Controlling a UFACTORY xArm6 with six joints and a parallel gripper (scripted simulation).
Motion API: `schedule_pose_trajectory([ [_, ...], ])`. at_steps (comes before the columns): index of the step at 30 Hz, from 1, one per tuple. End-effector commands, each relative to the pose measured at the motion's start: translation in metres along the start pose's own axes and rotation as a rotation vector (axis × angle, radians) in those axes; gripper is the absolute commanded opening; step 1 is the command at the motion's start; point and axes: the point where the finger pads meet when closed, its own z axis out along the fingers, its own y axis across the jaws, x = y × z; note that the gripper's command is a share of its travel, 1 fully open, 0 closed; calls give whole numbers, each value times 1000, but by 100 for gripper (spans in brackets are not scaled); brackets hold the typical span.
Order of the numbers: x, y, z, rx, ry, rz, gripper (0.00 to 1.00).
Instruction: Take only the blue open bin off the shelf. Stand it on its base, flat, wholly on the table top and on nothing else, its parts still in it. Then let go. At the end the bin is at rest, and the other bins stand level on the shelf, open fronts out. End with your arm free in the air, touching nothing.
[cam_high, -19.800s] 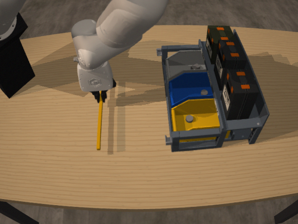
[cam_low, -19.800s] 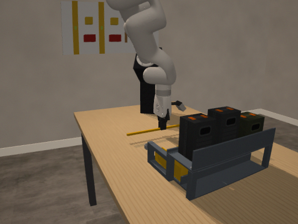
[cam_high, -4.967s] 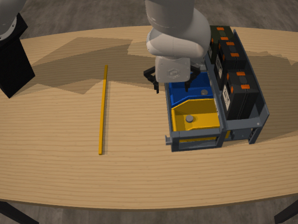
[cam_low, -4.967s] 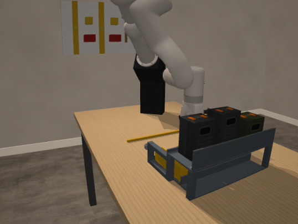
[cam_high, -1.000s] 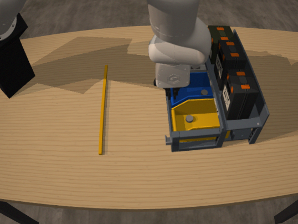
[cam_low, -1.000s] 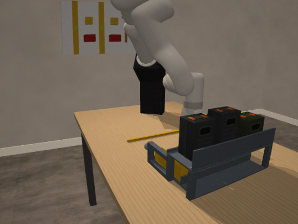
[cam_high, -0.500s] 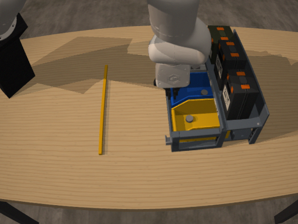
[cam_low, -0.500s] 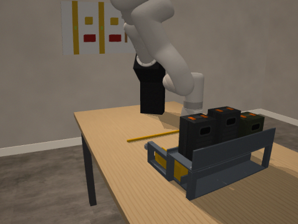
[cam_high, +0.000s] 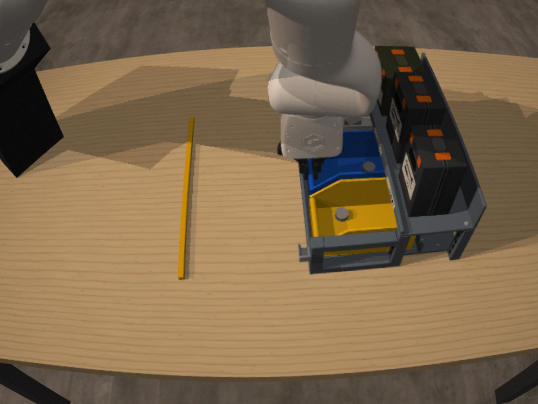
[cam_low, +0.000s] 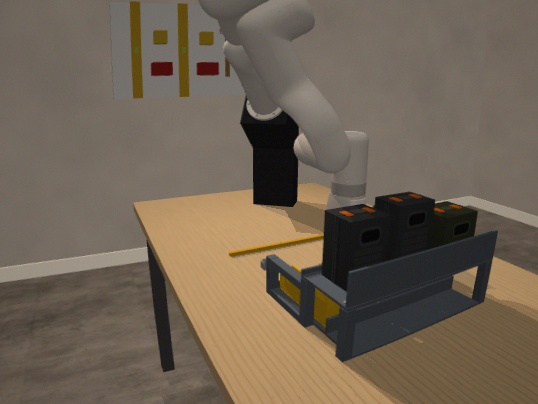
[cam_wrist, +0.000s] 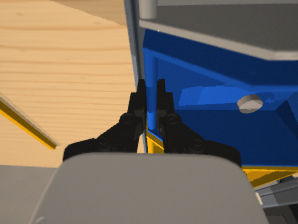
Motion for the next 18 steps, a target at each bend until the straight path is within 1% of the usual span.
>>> schedule_pose_trajectory([
  [1,0,1,-1,-2,1,0,0],
  [8,0,1,-1,-2,1,0,0],
  [13,0,1,-9,-2,1,0,0],
  [18,0,1,-9,-2,1,0,0],
])
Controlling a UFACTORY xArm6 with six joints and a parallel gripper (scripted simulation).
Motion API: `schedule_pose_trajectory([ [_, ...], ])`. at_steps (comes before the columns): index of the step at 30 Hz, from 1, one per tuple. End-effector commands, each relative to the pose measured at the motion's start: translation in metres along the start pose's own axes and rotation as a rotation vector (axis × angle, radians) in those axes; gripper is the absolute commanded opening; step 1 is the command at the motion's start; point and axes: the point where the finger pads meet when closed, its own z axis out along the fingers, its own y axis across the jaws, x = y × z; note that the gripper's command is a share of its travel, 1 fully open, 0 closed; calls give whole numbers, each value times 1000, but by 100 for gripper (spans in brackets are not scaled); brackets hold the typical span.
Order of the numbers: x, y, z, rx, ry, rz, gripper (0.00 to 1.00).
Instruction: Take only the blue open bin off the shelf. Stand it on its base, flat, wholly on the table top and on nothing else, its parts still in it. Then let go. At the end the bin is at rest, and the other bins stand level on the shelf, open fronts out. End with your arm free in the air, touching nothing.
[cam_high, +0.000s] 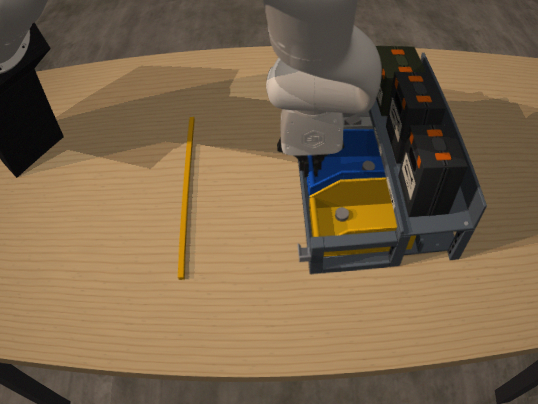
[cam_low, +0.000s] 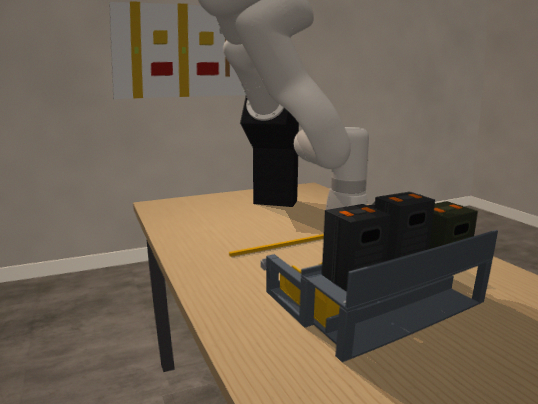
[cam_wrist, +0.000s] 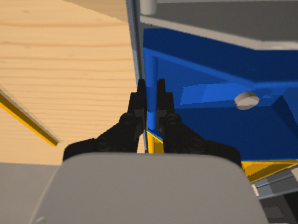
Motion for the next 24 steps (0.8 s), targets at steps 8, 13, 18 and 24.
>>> schedule_pose_trajectory([
  [8,0,1,-2,-2,1,0,0],
  [13,0,1,-9,-2,1,0,0],
  [18,0,1,-9,-2,1,0,0],
  [24,0,1,-9,-2,1,0,0],
])
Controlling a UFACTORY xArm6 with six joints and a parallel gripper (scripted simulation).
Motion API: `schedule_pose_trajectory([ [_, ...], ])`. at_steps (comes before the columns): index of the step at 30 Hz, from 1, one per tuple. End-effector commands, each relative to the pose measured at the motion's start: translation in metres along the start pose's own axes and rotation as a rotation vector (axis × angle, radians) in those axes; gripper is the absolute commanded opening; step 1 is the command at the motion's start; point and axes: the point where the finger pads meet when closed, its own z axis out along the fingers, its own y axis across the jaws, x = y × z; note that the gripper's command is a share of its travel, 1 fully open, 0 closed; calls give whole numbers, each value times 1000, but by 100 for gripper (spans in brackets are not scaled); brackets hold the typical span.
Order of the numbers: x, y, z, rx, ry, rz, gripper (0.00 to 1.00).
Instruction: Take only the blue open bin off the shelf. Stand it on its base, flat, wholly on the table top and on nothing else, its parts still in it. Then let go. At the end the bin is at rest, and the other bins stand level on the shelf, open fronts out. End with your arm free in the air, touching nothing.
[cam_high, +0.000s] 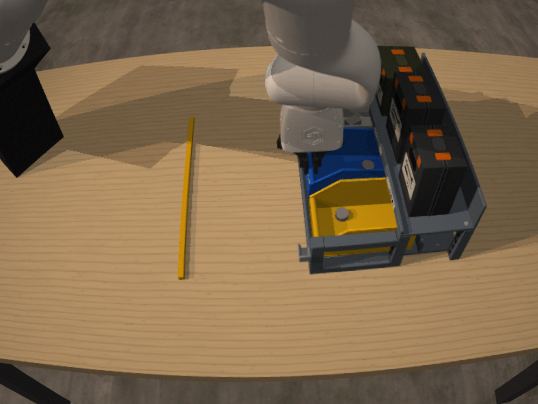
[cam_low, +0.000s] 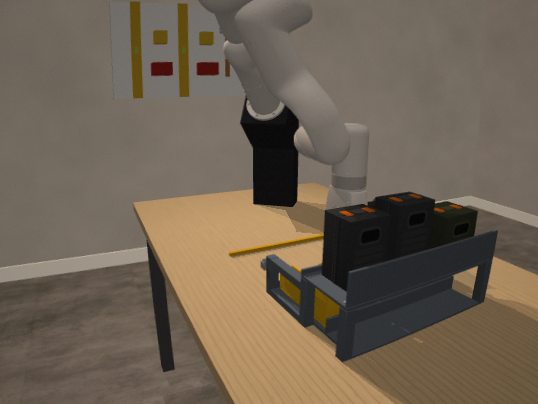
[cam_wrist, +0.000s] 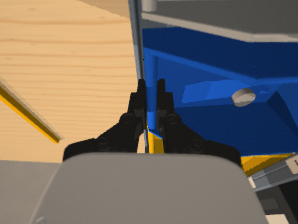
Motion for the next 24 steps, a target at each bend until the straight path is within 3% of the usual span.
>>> schedule_pose_trajectory([
  [1,0,1,-3,-2,1,0,0],
  [5,0,1,-13,-2,1,0,0],
  [24,0,1,-13,-2,1,0,0],
])
